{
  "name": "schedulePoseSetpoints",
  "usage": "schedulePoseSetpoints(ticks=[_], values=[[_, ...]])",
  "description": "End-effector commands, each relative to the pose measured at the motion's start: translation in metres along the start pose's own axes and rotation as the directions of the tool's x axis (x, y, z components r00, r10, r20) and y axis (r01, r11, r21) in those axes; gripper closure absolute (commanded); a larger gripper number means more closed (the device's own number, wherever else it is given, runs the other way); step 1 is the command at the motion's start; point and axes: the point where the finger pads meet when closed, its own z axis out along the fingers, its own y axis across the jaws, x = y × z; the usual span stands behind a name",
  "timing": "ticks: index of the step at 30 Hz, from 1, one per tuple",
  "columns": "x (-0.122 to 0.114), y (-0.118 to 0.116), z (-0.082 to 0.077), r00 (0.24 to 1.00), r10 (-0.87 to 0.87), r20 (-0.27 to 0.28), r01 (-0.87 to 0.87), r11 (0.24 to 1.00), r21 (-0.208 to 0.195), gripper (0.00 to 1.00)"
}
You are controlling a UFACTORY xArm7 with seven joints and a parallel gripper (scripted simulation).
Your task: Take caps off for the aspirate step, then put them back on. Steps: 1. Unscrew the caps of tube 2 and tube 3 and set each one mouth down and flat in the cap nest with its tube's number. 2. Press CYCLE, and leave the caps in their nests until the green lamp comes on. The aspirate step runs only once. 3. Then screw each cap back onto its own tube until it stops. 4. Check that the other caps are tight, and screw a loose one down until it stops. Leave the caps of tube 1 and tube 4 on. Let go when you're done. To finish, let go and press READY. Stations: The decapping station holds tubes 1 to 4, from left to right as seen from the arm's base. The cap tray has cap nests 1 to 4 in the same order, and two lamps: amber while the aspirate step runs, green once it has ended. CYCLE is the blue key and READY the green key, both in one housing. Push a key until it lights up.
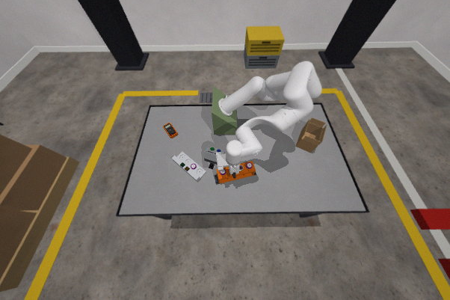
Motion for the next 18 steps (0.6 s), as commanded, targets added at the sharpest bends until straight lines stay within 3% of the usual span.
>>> schedulePoseSetpoints(ticks=[1,6,12,14,16,18], values=[[0.0015,-0.0010,-0.0023,0.968,-0.250,0.004,0.250,0.968,0.026,1.00],[0.0015,-0.0010,-0.0024,0.883,-0.470,-0.003,0.470,0.883,0.025,1.00],[0.0015,-0.0010,-0.0026,0.721,-0.693,-0.009,0.693,0.721,0.022,1.00],[0.0015,-0.0010,-0.0026,0.721,-0.693,-0.009,0.693,0.721,0.022,1.00],[0.0015,-0.0010,-0.0026,0.642,-0.766,-0.012,0.766,0.642,0.023,1.00],[0.0015,-0.0010,-0.0026,0.642,-0.766,-0.012,0.766,0.642,0.023,1.00]])
